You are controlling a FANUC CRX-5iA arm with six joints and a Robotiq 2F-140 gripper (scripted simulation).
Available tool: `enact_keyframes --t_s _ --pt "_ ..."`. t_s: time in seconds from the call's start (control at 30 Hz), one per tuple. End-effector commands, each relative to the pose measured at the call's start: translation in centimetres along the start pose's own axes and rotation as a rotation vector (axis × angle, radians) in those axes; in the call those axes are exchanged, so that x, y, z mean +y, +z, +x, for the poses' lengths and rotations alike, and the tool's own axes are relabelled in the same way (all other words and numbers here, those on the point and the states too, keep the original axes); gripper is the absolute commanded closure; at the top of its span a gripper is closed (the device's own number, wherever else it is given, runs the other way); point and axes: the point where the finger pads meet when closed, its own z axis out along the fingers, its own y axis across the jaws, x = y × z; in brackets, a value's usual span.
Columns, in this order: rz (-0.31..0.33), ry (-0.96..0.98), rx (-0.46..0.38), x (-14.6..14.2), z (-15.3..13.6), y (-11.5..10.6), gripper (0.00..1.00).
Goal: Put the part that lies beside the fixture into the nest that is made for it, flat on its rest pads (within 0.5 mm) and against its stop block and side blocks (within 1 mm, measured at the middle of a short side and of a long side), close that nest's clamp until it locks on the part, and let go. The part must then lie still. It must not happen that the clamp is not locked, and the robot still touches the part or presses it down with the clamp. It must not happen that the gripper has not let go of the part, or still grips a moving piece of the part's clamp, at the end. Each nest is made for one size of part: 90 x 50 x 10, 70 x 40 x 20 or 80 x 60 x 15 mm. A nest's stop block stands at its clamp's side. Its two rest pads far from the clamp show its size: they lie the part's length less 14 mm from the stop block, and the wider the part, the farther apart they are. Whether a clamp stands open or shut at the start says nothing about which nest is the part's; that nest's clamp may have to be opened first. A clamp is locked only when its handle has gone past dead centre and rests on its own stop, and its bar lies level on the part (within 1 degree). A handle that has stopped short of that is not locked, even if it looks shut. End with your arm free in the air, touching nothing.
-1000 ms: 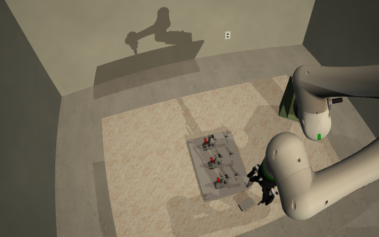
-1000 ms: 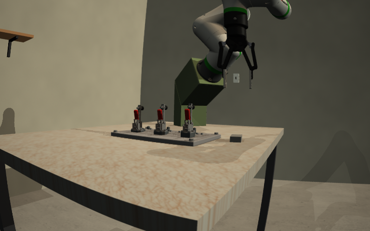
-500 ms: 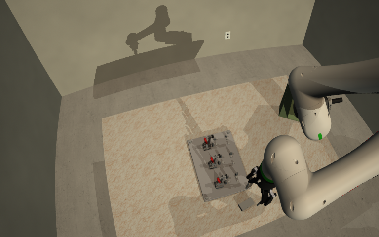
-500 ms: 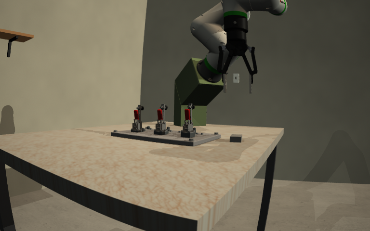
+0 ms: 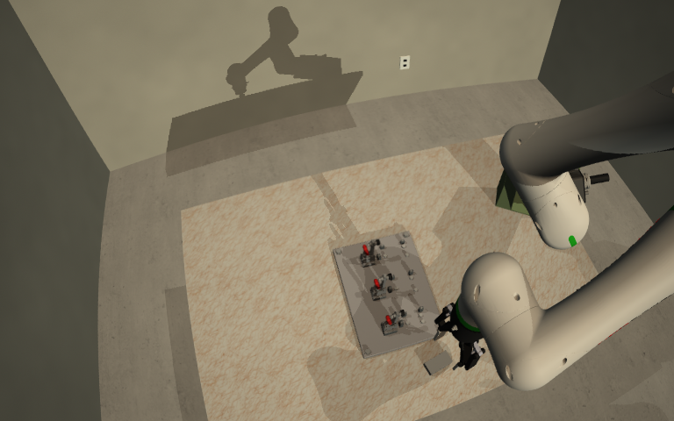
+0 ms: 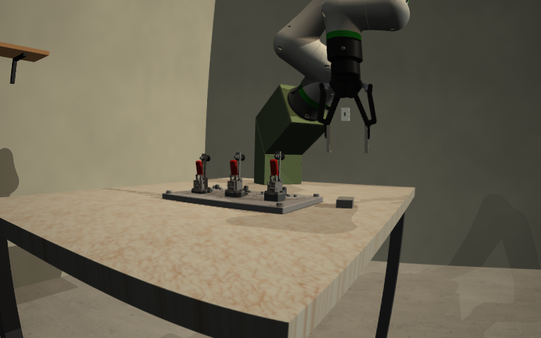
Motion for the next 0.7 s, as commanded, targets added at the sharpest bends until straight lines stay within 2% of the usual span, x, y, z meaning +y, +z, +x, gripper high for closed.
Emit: enact_keyframes --t_s 0.0,0.37,0.67 --pt "-0.016 0.002 0.004 0.1 0.1 1.8 0.42" --pt "-0.016 0.002 0.004 0.2 0.1 7.0 0.42" --pt "-0.016 0.002 0.004 0.2 0.1 8.8 0.42"
